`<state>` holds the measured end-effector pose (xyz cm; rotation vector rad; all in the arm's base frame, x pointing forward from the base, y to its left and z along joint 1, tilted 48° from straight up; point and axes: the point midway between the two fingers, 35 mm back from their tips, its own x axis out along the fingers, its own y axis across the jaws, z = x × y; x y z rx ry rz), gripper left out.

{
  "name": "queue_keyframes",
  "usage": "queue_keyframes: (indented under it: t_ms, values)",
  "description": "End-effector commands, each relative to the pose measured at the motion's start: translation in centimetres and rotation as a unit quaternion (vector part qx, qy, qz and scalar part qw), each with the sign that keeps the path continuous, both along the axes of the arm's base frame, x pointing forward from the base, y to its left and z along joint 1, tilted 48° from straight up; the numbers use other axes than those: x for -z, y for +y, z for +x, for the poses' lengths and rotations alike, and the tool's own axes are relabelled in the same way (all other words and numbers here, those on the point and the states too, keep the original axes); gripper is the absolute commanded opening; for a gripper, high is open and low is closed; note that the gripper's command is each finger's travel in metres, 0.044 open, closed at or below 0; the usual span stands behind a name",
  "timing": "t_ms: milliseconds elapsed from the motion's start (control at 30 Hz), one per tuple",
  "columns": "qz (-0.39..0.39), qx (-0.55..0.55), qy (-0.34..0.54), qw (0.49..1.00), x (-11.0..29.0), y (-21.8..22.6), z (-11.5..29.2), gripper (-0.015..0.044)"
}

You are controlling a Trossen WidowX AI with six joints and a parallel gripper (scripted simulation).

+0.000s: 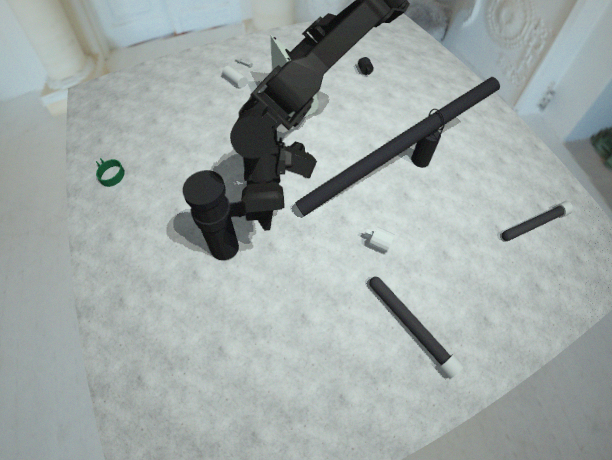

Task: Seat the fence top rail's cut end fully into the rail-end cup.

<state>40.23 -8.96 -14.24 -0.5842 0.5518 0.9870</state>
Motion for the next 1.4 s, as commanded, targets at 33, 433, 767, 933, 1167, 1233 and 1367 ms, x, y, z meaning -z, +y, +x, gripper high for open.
queue_keyframes:
  t_ms: [33,433,767,933,1167,1233,1367]
  values:
    - [-0.001,-0.013,-0.016,1.000,0.1,-0.2,-0.5,0.0000]
    - [0.001,-0.040,-0.045,0.998,0.0,-0.2,-1.2,0.0000]
    - [0.002,-0.053,-0.059,0.997,0.0,-0.2,-1.6,0.0000]
    - [0.003,-0.066,-0.073,0.995,0.0,-0.2,-1.9,0.0000]
    - [0.004,-0.075,-0.082,0.994,0.0,-0.3,-2.2,0.0000]
    - [0.004,-0.083,-0.091,0.992,0.0,-0.3,-2.4,0.0000]
    - [0.005,-0.089,-0.097,0.991,0.0,-0.3,-2.5,0.0000]
